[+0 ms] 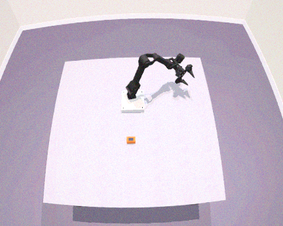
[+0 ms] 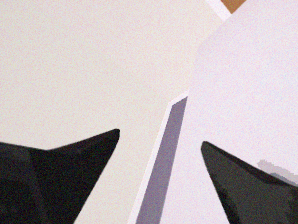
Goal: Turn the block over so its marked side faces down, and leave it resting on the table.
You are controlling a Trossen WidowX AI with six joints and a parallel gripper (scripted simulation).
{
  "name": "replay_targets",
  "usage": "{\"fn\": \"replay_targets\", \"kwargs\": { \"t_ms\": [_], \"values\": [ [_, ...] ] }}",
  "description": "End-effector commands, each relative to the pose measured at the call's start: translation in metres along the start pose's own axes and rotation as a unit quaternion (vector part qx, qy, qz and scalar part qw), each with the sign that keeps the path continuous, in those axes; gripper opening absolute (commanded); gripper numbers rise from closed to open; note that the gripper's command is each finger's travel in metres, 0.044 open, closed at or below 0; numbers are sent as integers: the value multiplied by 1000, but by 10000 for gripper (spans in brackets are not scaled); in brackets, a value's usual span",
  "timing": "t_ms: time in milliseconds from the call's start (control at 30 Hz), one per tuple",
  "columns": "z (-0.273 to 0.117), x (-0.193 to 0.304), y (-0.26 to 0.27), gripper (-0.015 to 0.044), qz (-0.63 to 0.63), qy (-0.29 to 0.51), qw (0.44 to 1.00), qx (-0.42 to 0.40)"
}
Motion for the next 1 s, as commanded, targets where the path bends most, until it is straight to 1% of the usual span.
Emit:
{"fn": "replay_targets", "kwargs": {
  "t_ms": [0,33,67,200,333,533,767,967],
  "values": [
    [0,0,-1,426,-6,4,1000,1],
    [-1,2,-2,440,-25,14,1000,3],
    [1,2,-5,440,-54,28,998,9],
    [67,-31,-13,440,-148,2,986,72],
    [111,-63,-23,440,-206,-6,970,127],
    [170,-130,-50,440,-262,2,938,225],
    [212,-217,-82,440,-318,28,885,338],
    [226,-300,-114,440,-336,75,834,430]
  ]
}}
Point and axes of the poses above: the point midway between the two fingers, 35 mm back from their tips, its own z axis out along the fingers, its own y axis across the jaws, x = y × z, the point moved 4 cm from there along -z, back along the fingers, and after that the axes turned 9 degrees about z, right-handed, at the moved point
